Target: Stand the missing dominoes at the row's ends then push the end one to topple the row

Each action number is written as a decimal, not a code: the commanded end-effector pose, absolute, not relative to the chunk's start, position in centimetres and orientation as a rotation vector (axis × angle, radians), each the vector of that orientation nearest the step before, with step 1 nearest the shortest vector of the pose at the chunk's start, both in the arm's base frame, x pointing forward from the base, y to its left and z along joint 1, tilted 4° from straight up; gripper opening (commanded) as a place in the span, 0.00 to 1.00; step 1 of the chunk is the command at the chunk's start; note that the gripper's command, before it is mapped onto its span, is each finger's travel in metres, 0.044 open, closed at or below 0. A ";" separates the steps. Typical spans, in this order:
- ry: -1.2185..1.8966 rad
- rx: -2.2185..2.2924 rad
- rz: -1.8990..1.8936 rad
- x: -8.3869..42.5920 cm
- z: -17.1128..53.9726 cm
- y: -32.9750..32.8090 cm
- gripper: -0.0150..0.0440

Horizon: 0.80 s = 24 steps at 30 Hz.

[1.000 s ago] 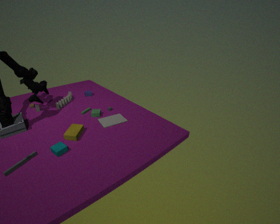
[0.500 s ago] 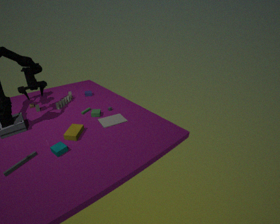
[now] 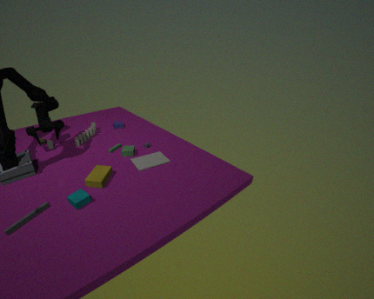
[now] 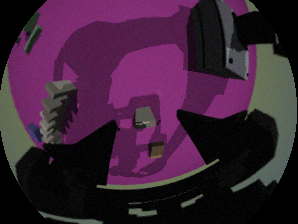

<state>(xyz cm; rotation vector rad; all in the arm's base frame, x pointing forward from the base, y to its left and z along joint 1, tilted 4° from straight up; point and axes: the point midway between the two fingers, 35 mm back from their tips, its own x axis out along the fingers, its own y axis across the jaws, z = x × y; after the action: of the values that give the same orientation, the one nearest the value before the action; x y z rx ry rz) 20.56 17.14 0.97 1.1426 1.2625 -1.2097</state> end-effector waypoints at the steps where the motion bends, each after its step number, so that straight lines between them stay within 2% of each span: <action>1: 1.265 1.159 -1.199 20.7 0.6 17.4 1.00; 10: 1.265 1.159 -1.199 20.6 -0.6 17.4 1.00; 22: 1.265 1.159 -1.199 20.6 -0.6 17.4 0.47; 24: 1.265 1.159 -1.199 20.6 -0.6 17.4 0.44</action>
<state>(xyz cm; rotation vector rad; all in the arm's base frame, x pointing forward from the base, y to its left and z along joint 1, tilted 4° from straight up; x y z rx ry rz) 20.66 17.29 -0.62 1.1542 1.2609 -1.1973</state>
